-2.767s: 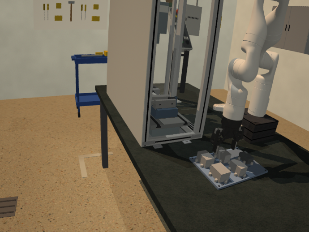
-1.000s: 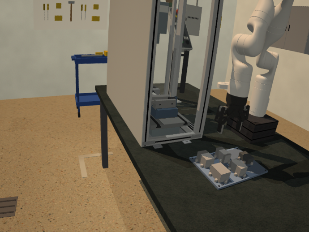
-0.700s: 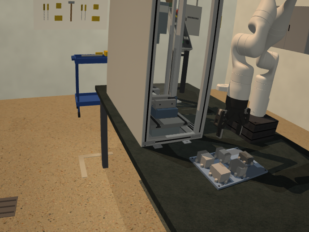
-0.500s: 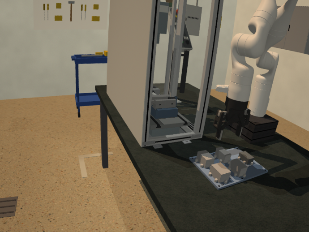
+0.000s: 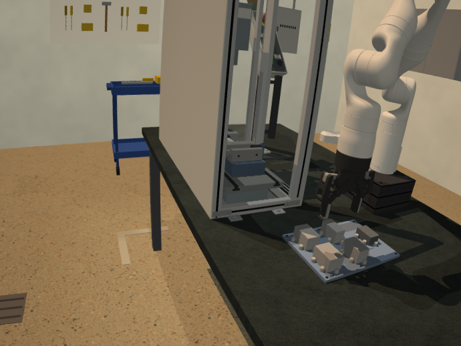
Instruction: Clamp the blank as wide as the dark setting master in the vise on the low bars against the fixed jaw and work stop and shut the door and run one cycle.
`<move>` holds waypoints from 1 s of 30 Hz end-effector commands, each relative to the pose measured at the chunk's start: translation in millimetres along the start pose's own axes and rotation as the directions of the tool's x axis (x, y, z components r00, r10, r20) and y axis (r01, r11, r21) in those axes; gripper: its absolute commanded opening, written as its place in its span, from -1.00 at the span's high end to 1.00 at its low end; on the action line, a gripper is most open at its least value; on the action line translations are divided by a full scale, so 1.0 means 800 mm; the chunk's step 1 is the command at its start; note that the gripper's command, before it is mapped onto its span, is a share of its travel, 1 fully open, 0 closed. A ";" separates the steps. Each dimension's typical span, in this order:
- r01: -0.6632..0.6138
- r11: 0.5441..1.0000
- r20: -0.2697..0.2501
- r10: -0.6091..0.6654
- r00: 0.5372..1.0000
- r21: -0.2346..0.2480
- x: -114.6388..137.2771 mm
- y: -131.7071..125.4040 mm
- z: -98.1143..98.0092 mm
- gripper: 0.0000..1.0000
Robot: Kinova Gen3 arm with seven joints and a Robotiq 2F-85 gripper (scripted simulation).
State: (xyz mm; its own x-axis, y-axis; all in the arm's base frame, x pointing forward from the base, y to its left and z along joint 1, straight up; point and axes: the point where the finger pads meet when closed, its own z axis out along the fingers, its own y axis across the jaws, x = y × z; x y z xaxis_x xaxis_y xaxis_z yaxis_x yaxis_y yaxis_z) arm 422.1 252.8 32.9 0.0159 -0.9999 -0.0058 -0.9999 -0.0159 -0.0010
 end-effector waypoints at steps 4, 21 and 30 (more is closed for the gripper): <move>-0.001 1.000 0.000 0.001 1.000 0.000 -0.001 -0.002 -0.001 -1.00; 0.000 1.000 0.000 0.000 1.000 0.000 -0.022 -0.021 -0.001 -1.00; 0.000 1.000 0.000 0.000 1.000 0.000 -0.022 -0.021 0.037 -1.00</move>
State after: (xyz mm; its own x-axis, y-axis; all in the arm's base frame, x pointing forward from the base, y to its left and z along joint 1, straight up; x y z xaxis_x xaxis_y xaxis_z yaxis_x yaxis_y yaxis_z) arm 437.9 269.9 5.5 0.0152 -0.9999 -0.0041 -0.9999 -0.0152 0.0010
